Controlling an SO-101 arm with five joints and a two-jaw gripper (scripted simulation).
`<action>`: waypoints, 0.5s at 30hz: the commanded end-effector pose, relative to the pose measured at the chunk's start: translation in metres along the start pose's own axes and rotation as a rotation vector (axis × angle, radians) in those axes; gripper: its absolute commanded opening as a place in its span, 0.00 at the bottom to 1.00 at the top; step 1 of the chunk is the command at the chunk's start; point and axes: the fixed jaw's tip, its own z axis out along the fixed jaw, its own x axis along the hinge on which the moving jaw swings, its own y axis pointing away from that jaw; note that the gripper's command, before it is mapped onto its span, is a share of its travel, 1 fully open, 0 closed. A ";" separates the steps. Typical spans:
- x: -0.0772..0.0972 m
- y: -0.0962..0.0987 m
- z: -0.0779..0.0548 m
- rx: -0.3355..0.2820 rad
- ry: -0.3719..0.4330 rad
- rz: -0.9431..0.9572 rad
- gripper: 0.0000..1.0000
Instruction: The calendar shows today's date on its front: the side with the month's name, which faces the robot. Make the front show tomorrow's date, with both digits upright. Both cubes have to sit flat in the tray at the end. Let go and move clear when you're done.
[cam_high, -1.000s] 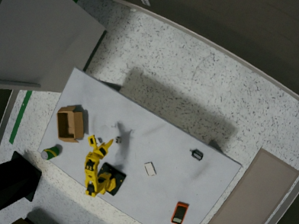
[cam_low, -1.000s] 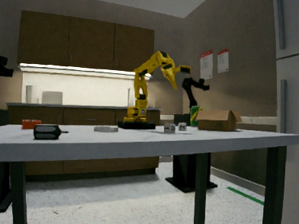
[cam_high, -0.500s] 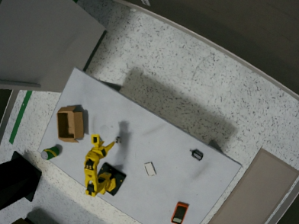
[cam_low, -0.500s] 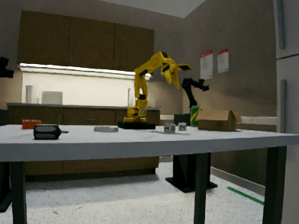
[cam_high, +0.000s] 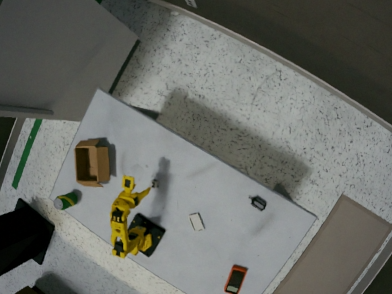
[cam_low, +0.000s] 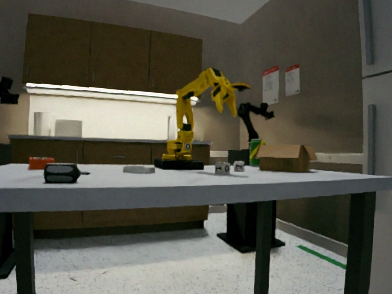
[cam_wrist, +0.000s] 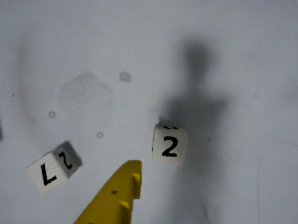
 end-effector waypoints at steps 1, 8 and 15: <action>0.005 0.002 0.008 -0.006 0.039 0.035 0.35; 0.005 0.002 0.008 -0.006 0.039 0.060 0.35; 0.005 0.003 0.008 -0.006 0.039 0.070 0.35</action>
